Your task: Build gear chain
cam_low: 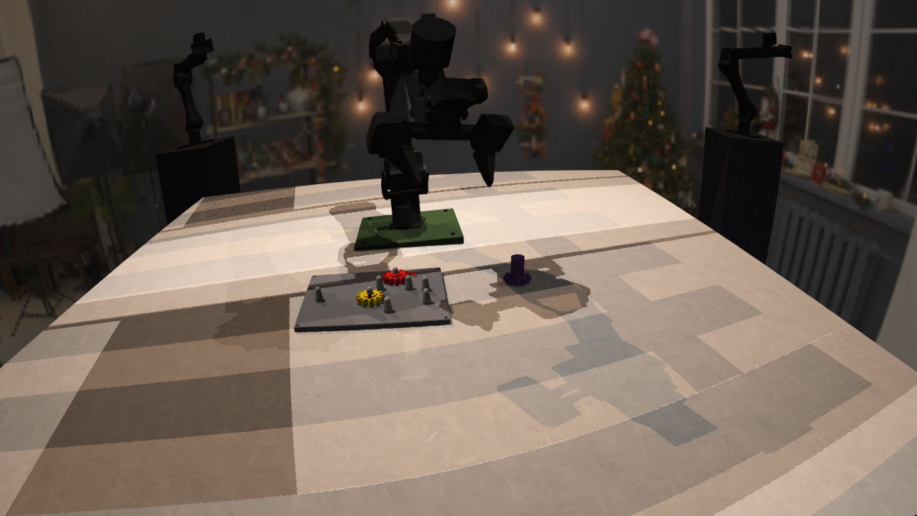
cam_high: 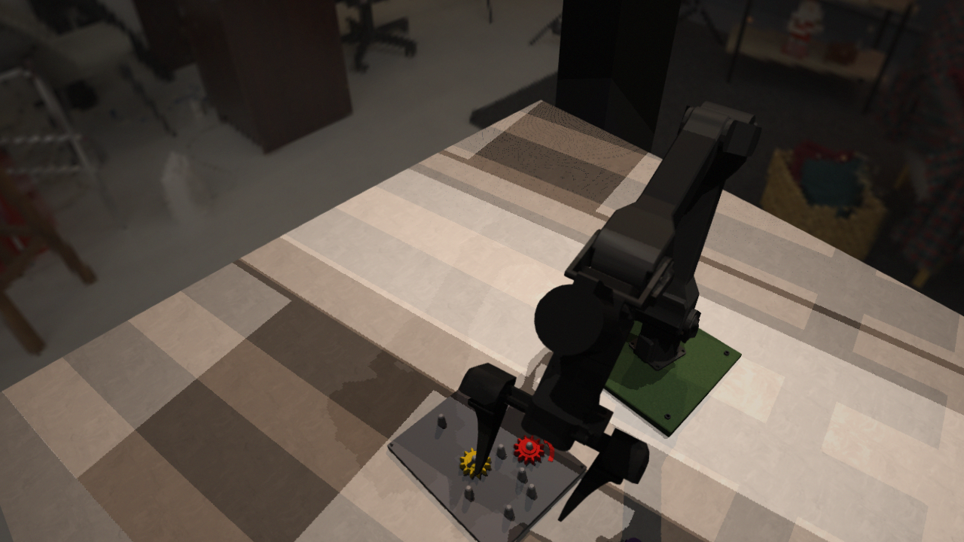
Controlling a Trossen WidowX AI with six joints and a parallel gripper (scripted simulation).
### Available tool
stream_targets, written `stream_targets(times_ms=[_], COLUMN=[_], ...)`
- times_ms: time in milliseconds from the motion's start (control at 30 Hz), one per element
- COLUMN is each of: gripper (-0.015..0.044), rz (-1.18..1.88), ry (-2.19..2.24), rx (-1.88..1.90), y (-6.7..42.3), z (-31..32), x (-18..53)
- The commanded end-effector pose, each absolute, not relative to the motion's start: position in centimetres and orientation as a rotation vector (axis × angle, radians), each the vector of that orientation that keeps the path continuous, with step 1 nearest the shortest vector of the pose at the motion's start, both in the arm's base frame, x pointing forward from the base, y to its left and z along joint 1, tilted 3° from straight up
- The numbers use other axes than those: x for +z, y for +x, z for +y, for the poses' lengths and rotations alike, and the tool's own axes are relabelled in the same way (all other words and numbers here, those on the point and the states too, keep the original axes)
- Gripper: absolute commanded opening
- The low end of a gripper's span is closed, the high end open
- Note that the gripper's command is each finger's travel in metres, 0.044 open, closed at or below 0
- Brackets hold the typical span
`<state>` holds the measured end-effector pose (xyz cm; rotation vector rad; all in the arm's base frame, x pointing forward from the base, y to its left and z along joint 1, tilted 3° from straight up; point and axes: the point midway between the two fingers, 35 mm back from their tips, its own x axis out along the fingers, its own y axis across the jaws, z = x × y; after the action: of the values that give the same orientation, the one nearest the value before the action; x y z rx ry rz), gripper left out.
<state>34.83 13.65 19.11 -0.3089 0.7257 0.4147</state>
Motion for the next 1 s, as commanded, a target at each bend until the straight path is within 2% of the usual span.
stream_targets(times_ms=[0, 167, 267, 967], gripper=[0.0440, 0.0440, 0.0440, 0.0440], rz=[1.028, 1.313, 1.418, 1.426], ry=[-0.524, -0.738, -0.828, -0.834], rx=[0.596, 0.749, 0.801, 0.804], y=[31.5, 26.7, 25.5, 25.2], z=[18.2, 20.8, 22.1, 21.9], x=[13.8, 10.1, 9.1, 7.4])
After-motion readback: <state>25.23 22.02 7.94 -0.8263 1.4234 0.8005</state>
